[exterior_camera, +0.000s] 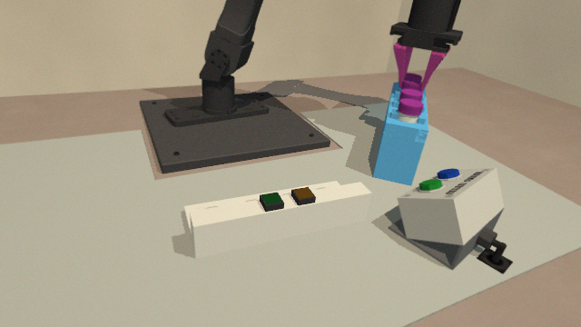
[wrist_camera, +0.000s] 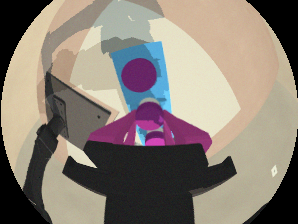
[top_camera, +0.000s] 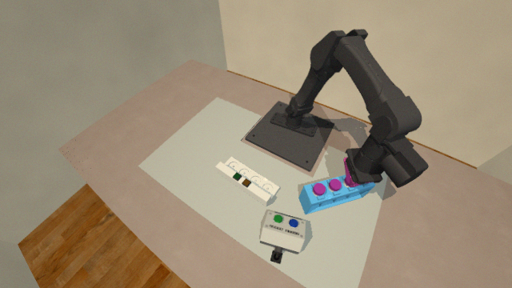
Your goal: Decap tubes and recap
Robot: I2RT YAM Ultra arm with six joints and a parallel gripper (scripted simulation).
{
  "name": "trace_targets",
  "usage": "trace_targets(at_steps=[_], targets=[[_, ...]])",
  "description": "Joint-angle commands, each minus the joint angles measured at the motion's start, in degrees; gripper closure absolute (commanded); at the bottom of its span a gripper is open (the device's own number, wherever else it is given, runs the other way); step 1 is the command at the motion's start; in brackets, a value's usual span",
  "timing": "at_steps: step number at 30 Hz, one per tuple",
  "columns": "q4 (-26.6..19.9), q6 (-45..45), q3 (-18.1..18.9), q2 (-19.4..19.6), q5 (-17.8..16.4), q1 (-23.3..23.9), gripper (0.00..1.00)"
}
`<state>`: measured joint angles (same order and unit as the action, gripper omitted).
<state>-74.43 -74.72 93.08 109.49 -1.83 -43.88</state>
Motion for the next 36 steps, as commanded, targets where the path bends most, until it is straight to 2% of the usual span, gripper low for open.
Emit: trace_targets(at_steps=[1, 3, 10, 11, 23, 28, 29, 30, 33, 36], targets=[[-0.1, -11.6, 0.3, -0.4, 0.0, 0.0, 1.0], [-0.1, -16.5, 0.4, -0.4, 0.0, 0.0, 1.0], [-0.1, -16.5, 0.4, -0.4, 0.0, 0.0, 1.0], [-0.1, -16.5, 0.4, -0.4, 0.0, 0.0, 0.51], [-0.1, -16.5, 0.3, -0.4, 0.0, 0.0, 0.51], [-0.7, 6.6, 0.9, -0.4, 0.0, 0.0, 0.51], [-0.7, 7.4, 0.9, -0.4, 0.0, 0.0, 0.51], [-0.8, 12.2, 1.1, -0.4, 0.0, 0.0, 0.51], [-0.8, 12.2, 1.1, -0.4, 0.0, 0.0, 0.51], [-1.1, 26.1, 1.4, -0.4, 0.0, 0.0, 0.51]])
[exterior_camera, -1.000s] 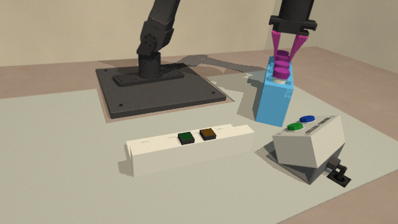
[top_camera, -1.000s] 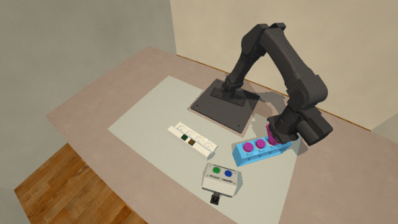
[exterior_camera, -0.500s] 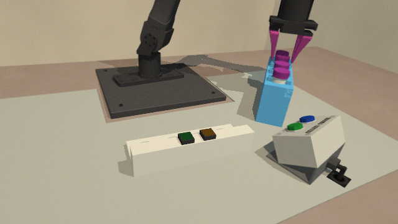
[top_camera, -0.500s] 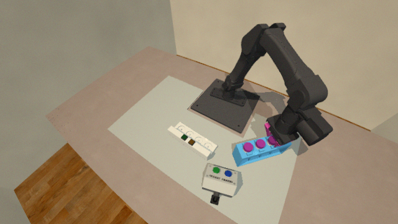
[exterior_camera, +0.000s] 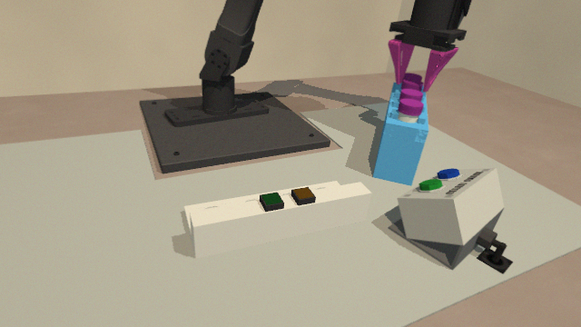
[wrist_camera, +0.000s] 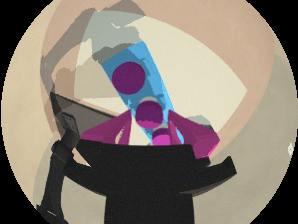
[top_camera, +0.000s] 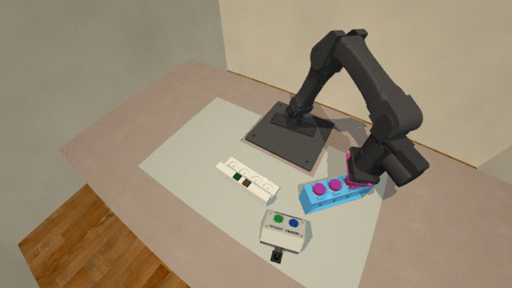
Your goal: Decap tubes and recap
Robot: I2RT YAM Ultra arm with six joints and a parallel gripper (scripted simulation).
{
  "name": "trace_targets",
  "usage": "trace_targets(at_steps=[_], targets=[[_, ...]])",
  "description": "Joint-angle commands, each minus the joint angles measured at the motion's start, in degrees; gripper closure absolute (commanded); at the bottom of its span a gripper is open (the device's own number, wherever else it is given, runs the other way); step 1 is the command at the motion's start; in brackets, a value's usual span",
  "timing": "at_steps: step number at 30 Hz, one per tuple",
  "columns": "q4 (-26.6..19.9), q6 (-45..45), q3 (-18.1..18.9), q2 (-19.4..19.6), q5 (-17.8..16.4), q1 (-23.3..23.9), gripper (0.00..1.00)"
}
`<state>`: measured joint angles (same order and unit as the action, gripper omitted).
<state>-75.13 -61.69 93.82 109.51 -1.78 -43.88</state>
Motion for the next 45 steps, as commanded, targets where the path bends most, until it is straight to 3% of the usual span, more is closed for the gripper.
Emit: trace_targets(at_steps=[1, 7, 10, 12, 14, 18, 26, 27, 41, 45], targets=[[-0.4, 13.5, 0.7, -0.4, 0.0, 0.0, 0.51], [-0.9, 32.5, 1.1, -0.4, 0.0, 0.0, 0.51], [-1.0, 37.3, 1.3, -0.4, 0.0, 0.0, 0.51], [-1.0, 46.0, 1.3, -0.4, 0.0, 0.0, 0.51], [-1.0, 46.0, 1.3, -0.4, 0.0, 0.0, 0.51], [-1.0, 61.2, 1.3, -0.4, 0.0, 0.0, 0.51], [-1.1, 61.7, 1.3, -0.4, 0.0, 0.0, 0.51], [-1.1, 61.7, 1.3, -0.4, 0.0, 0.0, 1.0], [-1.1, 61.7, 1.3, -0.4, 0.0, 0.0, 1.0], [-3.8, 61.7, 4.1, -0.3, 0.0, 0.0, 1.0]])
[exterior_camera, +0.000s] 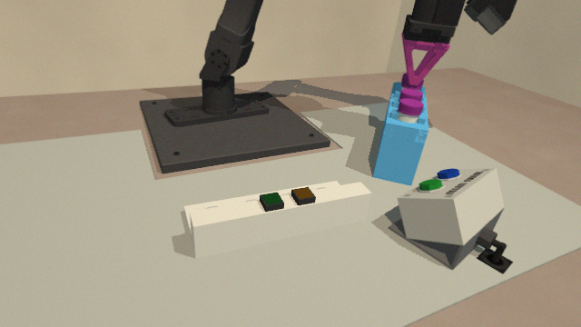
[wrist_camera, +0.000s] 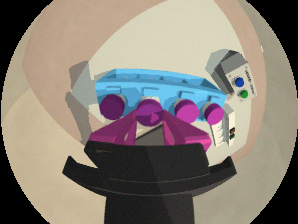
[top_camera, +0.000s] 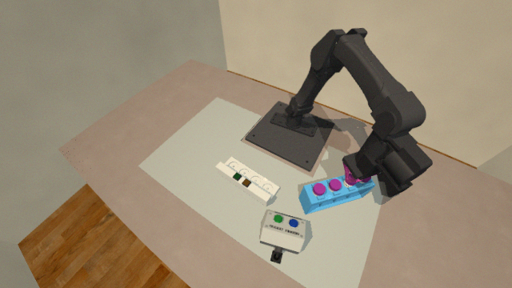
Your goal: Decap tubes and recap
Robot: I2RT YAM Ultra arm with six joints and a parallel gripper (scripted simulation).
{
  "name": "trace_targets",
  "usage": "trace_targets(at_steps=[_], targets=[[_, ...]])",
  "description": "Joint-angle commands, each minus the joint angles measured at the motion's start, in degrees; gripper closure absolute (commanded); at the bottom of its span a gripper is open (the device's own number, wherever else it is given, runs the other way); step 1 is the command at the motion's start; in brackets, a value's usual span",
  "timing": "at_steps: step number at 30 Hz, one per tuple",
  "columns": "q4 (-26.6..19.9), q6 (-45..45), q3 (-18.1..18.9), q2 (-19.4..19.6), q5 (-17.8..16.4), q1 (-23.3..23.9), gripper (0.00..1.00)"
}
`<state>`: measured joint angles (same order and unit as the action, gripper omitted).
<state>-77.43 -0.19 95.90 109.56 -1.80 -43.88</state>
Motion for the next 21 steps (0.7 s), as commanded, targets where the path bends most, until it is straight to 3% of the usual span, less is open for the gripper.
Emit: trace_targets(at_steps=[1, 3, 10, 15, 18, 21], targets=[[-2.2, 0.2, 2.8, -0.3, 0.0, 0.0, 1.0], [-2.2, 0.2, 2.8, -0.3, 0.0, 0.0, 1.0], [-7.1, 0.1, 8.1, 0.2, 0.0, 0.2, 1.0], [-7.1, 0.1, 8.1, 0.2, 0.0, 0.2, 1.0], [-6.2, 10.8, 4.3, -2.6, 0.1, 3.7, 1.0], [-5.9, 14.3, 3.2, -3.4, 0.1, 5.0, 1.0]])
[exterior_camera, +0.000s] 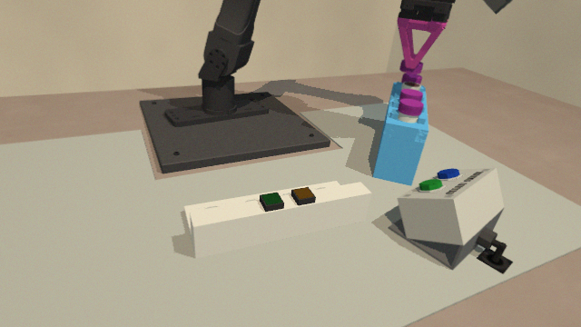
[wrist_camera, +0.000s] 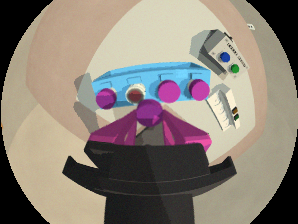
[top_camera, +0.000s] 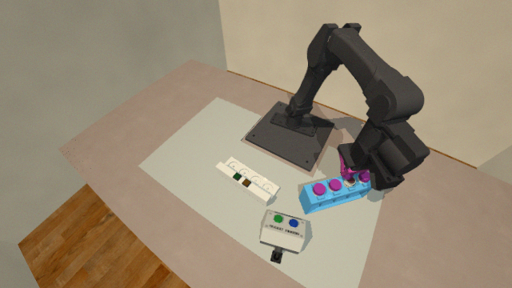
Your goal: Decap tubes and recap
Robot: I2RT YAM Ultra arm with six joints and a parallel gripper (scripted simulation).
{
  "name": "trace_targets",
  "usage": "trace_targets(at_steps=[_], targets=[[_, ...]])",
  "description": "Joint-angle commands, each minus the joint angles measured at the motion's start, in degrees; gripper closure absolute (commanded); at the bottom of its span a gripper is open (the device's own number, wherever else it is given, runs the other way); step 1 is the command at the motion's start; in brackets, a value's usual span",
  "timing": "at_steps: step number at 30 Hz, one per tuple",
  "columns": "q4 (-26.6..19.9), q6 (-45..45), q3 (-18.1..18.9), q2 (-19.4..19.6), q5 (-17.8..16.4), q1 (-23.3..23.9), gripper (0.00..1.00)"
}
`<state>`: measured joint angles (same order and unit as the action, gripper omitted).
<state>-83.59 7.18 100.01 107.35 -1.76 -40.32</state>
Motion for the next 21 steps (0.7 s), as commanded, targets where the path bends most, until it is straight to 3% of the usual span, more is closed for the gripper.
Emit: trace_targets(at_steps=[1, 10, 14, 16, 21], targets=[[0.5, 10.5, -2.0, -2.0, 0.1, 2.7, 1.0], [1.6, 31.4, -7.7, -6.3, 0.3, 12.2, 1.0], [1.9, 25.5, -9.6, -7.8, 0.4, 18.1, 1.0], [1.9, 25.5, -9.6, -7.8, 0.4, 18.1, 1.0], [2.0, 17.9, -10.6, -8.5, 0.6, 25.7, 1.0]])
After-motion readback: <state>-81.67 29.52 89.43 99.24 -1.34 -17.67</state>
